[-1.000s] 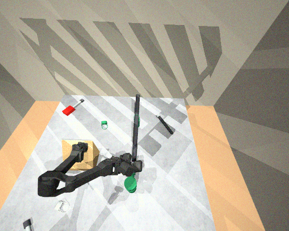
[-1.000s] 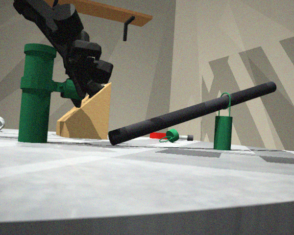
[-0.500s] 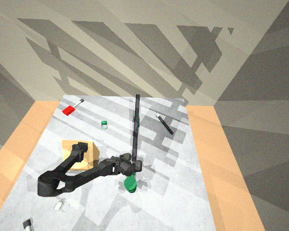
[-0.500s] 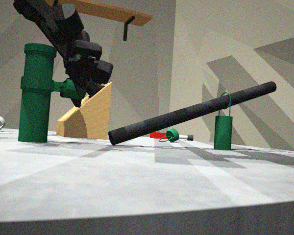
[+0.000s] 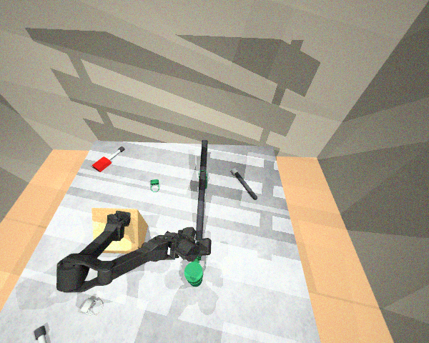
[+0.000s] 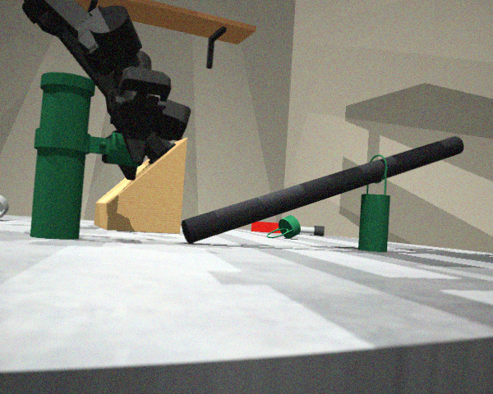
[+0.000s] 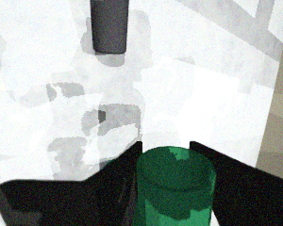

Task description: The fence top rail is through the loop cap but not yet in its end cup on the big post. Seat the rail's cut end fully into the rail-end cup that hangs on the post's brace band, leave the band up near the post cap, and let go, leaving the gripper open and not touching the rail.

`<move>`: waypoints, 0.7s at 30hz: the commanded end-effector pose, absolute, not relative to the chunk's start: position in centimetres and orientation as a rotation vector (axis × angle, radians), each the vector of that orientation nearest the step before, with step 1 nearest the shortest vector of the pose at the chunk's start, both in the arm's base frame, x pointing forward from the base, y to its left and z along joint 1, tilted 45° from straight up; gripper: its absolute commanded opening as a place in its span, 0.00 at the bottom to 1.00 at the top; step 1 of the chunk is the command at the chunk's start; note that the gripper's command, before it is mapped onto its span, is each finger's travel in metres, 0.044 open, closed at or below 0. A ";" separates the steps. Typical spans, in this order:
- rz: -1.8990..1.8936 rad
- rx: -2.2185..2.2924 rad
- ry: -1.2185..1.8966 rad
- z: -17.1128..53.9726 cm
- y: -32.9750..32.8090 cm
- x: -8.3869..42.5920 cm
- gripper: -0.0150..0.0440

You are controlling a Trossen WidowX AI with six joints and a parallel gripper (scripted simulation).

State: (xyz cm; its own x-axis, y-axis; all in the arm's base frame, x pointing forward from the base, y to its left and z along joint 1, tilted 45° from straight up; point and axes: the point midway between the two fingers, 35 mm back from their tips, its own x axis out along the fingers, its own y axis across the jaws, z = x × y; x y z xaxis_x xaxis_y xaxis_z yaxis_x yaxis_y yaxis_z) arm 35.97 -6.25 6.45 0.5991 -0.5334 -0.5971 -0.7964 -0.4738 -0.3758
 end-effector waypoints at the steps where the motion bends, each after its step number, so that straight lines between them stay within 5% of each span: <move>1: 0.535 -2.189 1.046 6.5 -6.3 36.0 0.30; 16: 0.541 -2.184 1.044 6.4 -4.6 35.8 0.97; 21: 0.545 -2.182 1.042 6.4 -2.6 35.5 1.00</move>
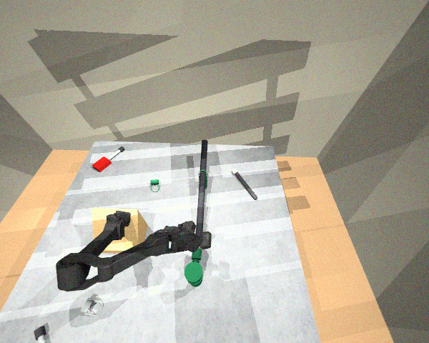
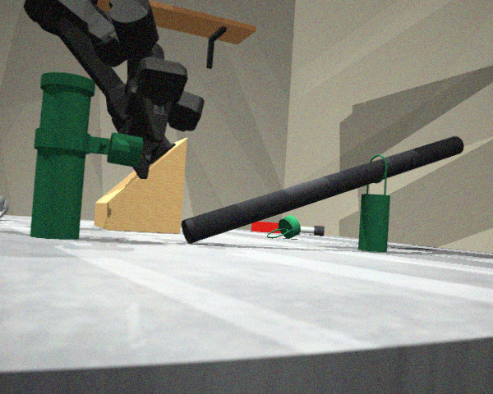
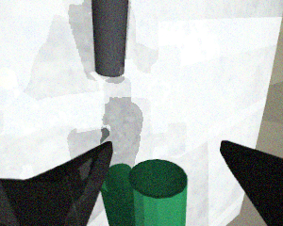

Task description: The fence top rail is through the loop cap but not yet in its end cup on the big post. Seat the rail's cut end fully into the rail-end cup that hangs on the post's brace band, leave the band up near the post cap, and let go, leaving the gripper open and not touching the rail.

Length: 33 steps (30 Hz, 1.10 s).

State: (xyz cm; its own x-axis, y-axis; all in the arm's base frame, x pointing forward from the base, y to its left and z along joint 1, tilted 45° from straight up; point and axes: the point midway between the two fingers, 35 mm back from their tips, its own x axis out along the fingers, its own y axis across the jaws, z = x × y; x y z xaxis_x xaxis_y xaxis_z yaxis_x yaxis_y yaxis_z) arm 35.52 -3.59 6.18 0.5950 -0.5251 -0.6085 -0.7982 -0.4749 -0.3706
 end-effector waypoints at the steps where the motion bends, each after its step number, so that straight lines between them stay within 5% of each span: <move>1: 0.545 -2.182 1.041 6.4 -2.3 35.5 1.00; 9: 0.534 -2.144 1.036 6.1 -0.6 35.1 1.00; 33: -0.191 -0.816 0.948 4.7 13.8 31.3 1.00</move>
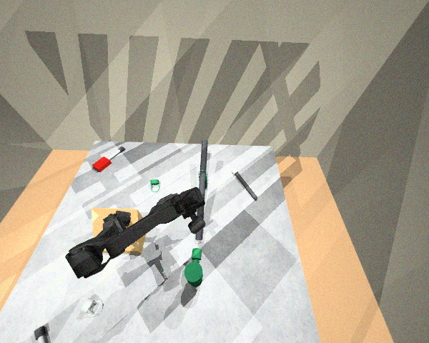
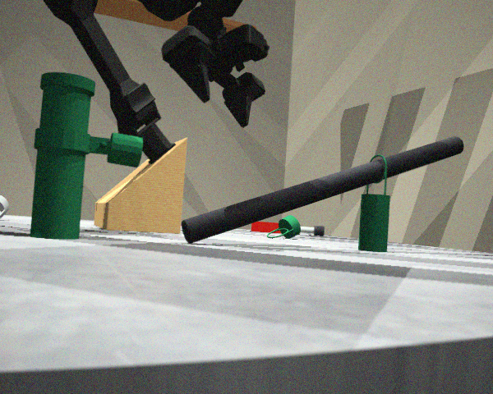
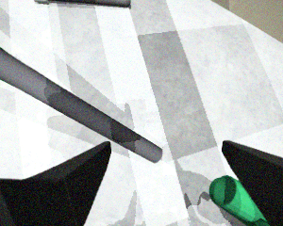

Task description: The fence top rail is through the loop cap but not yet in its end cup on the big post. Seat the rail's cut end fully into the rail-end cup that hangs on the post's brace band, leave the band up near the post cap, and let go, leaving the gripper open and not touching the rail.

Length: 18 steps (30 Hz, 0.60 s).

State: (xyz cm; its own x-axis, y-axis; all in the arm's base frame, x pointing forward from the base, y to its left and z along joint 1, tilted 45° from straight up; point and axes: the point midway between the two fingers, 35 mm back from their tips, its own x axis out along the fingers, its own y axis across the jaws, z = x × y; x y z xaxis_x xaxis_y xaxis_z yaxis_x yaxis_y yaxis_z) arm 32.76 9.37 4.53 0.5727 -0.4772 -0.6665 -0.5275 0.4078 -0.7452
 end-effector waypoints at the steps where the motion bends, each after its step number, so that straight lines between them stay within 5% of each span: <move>1: -0.191 -0.816 0.948 4.7 13.8 31.3 1.00; 18: -0.300 -0.633 0.971 3.7 13.7 31.6 1.00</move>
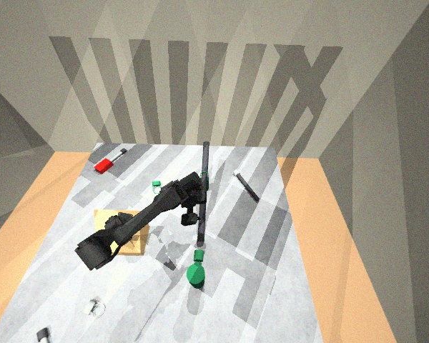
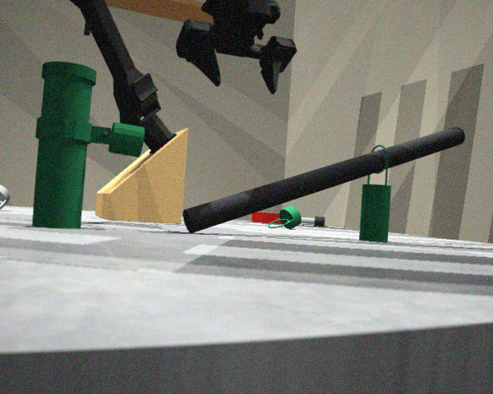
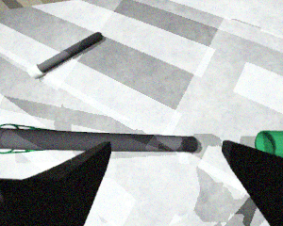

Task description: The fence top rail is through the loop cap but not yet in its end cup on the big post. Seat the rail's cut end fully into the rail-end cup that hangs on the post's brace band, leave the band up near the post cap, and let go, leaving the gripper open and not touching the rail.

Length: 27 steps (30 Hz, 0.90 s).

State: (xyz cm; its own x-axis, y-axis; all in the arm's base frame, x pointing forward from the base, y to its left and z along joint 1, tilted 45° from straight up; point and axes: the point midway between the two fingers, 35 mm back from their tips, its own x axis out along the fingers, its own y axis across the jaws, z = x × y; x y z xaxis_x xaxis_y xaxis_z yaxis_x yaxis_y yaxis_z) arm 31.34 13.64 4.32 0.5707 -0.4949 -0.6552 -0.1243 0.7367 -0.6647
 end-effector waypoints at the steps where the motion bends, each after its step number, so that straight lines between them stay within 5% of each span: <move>1: -0.342 -0.565 0.979 3.3 13.7 31.7 1.00; 18: -1.292 0.557 0.665 -3.3 12.1 32.7 1.00; 27: -1.329 0.595 0.635 -3.6 12.0 32.7 1.00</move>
